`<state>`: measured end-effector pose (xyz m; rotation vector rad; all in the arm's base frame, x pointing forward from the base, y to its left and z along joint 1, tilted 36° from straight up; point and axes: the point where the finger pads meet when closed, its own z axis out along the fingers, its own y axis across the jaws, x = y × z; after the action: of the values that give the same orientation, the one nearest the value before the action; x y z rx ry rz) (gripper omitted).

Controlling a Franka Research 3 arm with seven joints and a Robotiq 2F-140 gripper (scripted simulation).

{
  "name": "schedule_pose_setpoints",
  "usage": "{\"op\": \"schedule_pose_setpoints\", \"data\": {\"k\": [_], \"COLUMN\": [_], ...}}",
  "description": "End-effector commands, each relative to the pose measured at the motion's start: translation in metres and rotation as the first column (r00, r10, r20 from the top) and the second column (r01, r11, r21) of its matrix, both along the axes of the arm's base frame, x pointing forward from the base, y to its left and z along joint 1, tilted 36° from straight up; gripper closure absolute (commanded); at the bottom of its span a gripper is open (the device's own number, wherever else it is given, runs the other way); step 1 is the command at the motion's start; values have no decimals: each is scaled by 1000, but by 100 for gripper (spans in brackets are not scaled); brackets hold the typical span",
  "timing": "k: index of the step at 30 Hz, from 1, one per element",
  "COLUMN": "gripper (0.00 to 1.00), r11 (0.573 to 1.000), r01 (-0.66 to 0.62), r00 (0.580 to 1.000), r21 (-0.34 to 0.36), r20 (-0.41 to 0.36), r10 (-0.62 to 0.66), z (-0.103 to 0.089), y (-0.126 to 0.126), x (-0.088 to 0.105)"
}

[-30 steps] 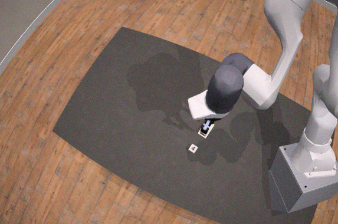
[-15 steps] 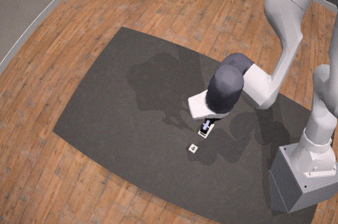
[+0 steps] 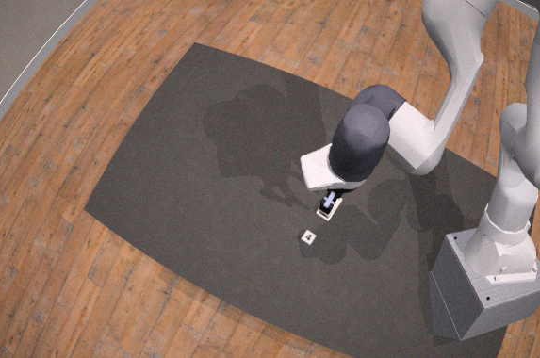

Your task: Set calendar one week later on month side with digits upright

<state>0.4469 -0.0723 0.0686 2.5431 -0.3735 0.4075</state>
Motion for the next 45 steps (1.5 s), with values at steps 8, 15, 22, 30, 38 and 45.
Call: {"op": "schedule_pose_setpoints", "data": {"k": [8, 15, 22, 30, 38, 45], "gripper": [72, 72, 72, 72, 72, 72], "r11": [1000, 1000, 1000, 1000, 1000, 1000], "r01": [22, 22, 22, 22, 22, 22], "r00": [1000, 1000, 1000, 1000, 1000, 1000], "r21": [6, 6, 6, 6, 6, 6], "r20": [18, 18, 18, 18, 18, 18], "r10": [-22, -22, -22, -22, -22, -22], "z": [-6, -12, -22, -30, -38, -41], "y": [-4, -8, -15, -21, -26, -28], "x": [2, 3, 5, 7, 9, 10]}}
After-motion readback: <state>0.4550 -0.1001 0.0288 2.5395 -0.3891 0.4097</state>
